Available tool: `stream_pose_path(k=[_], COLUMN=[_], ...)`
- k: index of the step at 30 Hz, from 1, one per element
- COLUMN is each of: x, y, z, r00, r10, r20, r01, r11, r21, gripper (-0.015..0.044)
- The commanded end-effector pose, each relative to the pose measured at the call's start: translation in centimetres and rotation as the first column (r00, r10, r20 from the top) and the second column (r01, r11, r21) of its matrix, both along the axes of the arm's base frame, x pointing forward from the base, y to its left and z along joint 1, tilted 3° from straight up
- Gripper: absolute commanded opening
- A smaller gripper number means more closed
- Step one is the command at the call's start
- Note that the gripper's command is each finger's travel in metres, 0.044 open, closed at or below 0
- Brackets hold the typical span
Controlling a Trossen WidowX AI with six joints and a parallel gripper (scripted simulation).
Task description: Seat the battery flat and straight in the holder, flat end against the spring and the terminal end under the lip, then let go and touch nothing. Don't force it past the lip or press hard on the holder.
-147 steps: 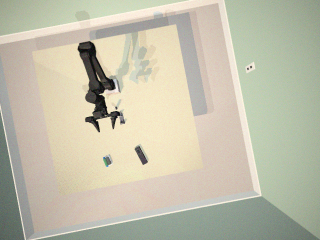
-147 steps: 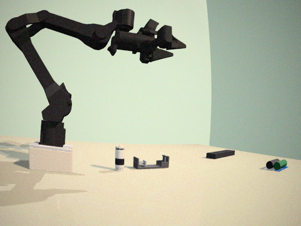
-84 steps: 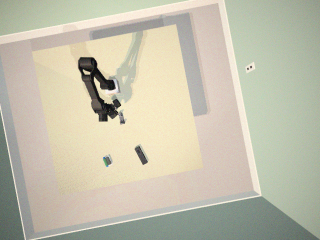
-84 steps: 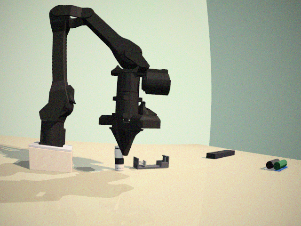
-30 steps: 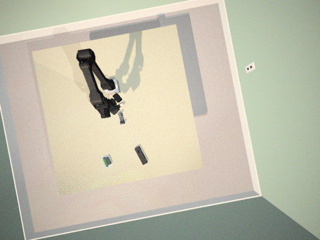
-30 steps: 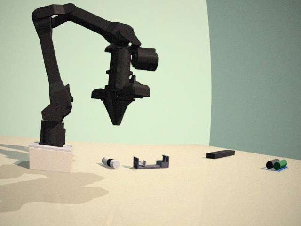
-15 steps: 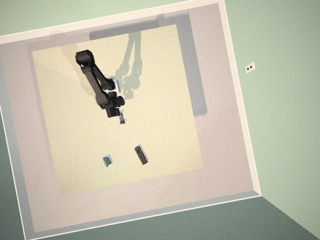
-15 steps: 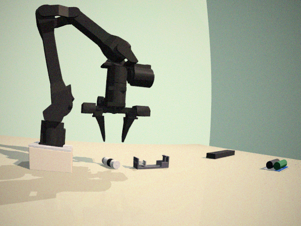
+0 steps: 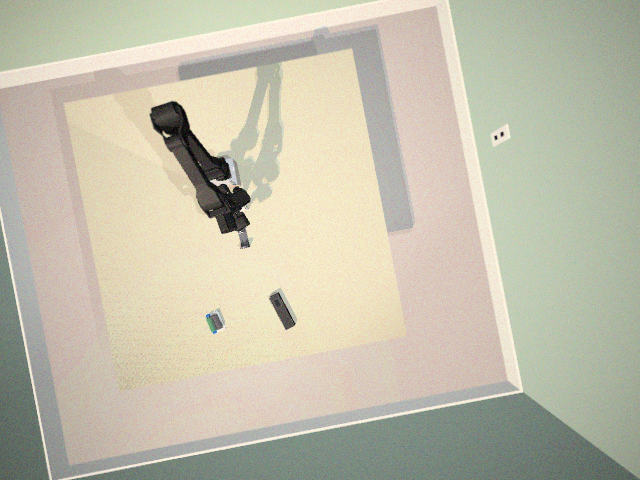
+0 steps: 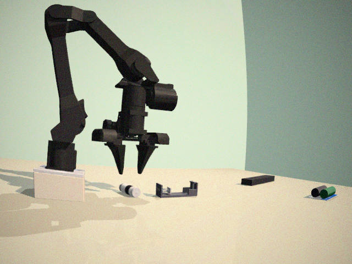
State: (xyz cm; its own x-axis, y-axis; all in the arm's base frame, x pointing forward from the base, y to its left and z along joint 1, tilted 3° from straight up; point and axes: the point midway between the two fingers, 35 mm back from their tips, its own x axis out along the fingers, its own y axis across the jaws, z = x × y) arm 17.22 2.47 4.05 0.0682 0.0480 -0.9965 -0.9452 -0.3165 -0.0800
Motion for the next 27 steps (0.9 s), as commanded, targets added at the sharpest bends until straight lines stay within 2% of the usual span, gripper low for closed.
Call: stream_pose_path(k=[1, 27], x=[0.0, 0.1], y=[-0.1, 0.1], z=[-0.6, -4.7], r00=[1.000, 1.000], r10=[0.007, 0.007], r20=[-0.005, -0.005], r01=[-0.007, -0.007], r11=[1.000, 1.000], r21=[-0.006, -0.006], gripper=[0.0240, 0.0240])
